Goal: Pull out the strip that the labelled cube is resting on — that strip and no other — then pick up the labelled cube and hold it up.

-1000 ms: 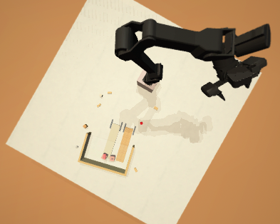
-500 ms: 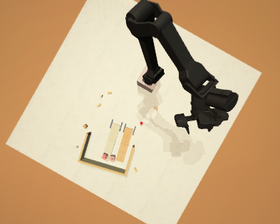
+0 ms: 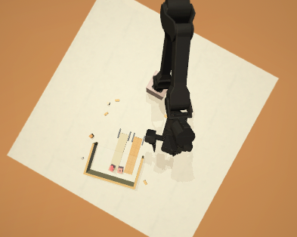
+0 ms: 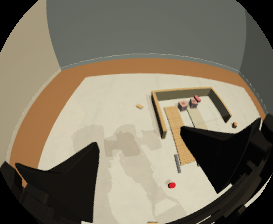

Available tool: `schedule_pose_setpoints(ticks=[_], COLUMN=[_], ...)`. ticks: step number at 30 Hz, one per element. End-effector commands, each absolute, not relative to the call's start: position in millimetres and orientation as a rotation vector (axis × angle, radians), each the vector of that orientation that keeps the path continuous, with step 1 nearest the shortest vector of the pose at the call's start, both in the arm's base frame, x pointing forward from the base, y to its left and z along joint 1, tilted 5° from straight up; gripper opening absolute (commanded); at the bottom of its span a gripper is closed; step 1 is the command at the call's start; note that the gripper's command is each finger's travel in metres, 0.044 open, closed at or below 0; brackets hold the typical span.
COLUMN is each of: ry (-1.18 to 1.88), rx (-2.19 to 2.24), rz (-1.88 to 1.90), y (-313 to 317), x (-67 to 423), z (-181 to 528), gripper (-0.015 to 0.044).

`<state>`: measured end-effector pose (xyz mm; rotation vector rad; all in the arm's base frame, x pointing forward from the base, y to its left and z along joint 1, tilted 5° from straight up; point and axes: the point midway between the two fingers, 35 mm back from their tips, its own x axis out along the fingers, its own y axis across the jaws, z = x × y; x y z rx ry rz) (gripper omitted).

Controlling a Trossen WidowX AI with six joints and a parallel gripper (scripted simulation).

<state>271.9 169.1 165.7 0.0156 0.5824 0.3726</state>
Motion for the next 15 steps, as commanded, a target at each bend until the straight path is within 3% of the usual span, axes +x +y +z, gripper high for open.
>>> schedule_pose_setpoints(ticks=[1, 11, 15], ry=[0.600, 0.630, 0.633], rx=[0.017, 0.059, 0.068], rz=[0.279, 0.042, 0.009], y=[126, 6, -12], x=[294, 316, 314], z=[151, 120, 116], gripper=[0.0400, 0.0400, 0.0400])
